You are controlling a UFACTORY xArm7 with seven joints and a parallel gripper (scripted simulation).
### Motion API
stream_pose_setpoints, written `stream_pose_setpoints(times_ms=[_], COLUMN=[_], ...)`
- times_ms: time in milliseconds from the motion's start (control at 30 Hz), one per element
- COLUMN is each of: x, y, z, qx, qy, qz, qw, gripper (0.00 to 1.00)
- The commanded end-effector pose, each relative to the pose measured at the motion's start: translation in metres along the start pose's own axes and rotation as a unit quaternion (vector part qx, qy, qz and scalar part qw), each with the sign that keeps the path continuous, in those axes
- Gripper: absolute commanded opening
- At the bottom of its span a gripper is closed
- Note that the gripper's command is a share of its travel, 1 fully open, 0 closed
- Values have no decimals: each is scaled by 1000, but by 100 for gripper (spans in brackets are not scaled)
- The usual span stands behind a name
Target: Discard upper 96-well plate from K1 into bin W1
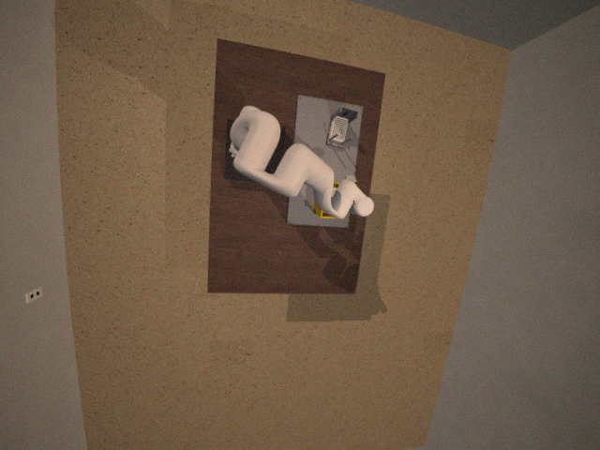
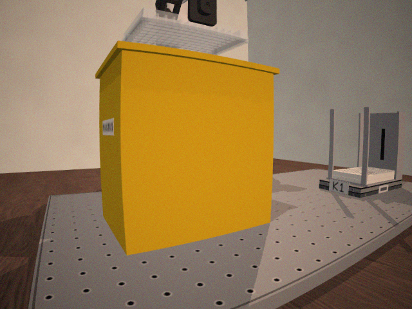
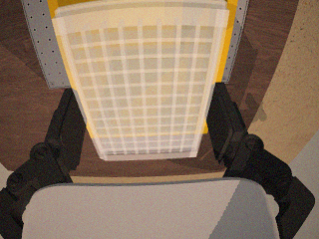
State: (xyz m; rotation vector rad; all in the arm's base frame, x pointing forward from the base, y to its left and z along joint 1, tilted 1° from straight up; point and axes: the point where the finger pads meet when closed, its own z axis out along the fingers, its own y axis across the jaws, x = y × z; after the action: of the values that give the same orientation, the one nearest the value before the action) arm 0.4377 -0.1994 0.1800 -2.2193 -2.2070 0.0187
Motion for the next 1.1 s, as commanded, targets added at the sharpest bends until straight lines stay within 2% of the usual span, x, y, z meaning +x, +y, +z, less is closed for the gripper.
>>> stream_pose_setpoints(times_ms=[0, 100, 1067], x=[-1, -1, 0], y=[1, 2, 2], z=[2, 7, 8], qx=[-3, -3, -3], qy=[-1, -1, -1], qz=[0, 0, 0], qw=[1000, 1000, 1000], gripper=[0, 0, 0])
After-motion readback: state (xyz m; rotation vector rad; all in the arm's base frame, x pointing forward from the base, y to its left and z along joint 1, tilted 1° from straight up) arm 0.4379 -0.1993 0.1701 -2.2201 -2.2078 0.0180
